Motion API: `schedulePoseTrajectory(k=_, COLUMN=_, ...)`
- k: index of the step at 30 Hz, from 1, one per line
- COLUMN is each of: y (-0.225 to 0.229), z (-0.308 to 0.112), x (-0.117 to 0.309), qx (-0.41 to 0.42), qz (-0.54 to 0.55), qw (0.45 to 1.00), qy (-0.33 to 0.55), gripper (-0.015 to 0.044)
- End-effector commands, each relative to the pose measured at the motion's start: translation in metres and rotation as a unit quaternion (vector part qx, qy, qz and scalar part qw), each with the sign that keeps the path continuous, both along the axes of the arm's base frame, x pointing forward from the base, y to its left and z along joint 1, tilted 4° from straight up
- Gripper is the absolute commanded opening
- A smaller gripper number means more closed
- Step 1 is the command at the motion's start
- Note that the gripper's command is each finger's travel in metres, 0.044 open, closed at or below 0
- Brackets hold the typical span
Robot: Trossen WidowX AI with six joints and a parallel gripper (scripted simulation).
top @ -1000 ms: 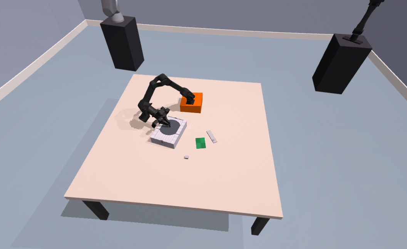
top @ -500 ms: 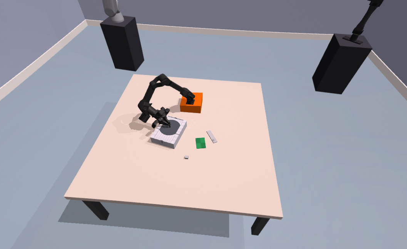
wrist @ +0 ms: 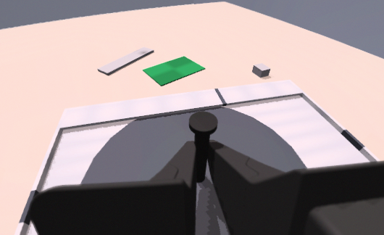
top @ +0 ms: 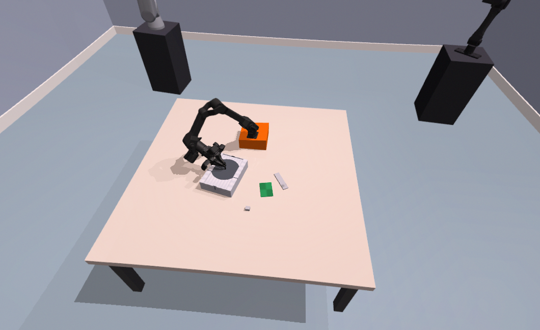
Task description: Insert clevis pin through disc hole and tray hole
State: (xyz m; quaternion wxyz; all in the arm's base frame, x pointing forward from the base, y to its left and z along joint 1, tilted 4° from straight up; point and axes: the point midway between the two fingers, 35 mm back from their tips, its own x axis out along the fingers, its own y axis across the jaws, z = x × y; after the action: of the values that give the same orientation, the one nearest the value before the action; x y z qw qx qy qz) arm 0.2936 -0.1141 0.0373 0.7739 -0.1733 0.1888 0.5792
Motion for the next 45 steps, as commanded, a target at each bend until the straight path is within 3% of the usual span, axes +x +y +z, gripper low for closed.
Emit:
schedulePoseTrajectory(k=1, y=0.000, z=0.000, x=0.003, qx=0.000, qz=-0.002, qw=1.000, qy=-0.001, gripper=0.0000)
schedulePoseTrajectory(k=45, y=0.001, z=0.000, x=0.014, qx=0.000, qz=-0.002, qw=1.000, qy=-0.002, gripper=0.0000)
